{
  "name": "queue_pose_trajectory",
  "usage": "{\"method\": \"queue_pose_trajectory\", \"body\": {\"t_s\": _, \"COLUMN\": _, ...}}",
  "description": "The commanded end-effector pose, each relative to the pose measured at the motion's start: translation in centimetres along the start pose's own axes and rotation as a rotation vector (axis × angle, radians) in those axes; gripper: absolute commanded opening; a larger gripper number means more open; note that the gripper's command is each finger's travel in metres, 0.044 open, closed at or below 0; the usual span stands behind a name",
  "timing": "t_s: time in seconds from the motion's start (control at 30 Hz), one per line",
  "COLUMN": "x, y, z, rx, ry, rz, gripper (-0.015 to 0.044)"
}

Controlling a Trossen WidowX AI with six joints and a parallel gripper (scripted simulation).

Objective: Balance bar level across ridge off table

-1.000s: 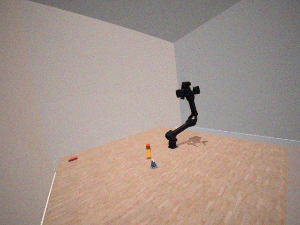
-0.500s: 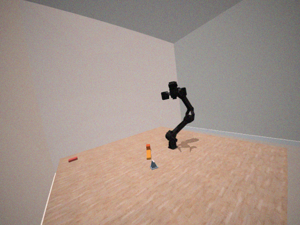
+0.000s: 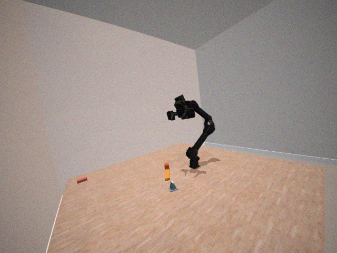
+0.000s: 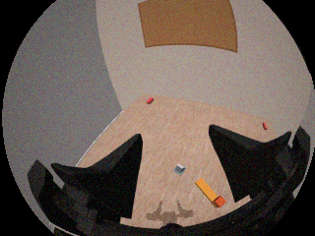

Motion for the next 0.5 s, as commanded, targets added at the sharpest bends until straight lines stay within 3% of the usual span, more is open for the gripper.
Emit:
{"method": "queue_pose_trajectory", "body": {"t_s": 0.0, "x": -0.9, "y": 2.1, "z": -2.2, "rx": -0.048, "ry": -0.024, "rz": 0.108, "gripper": 0.0315}}
{"method": "queue_pose_trajectory", "body": {"t_s": 0.47, "x": -5.0, "y": 7.5, "z": -8.1, "rx": -0.111, "ry": -0.137, "rz": 0.477, "gripper": 0.0315}}
Point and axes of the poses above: the point midway between the two fingers, 35 mm back from their tips, its own y axis out along the fingers, its own z axis across the jaws, x = y × z, the point moved 8 cm from there along -y, back along the fingers, and after that the axes turned 4 degrees about y, right-handed, at the moved point
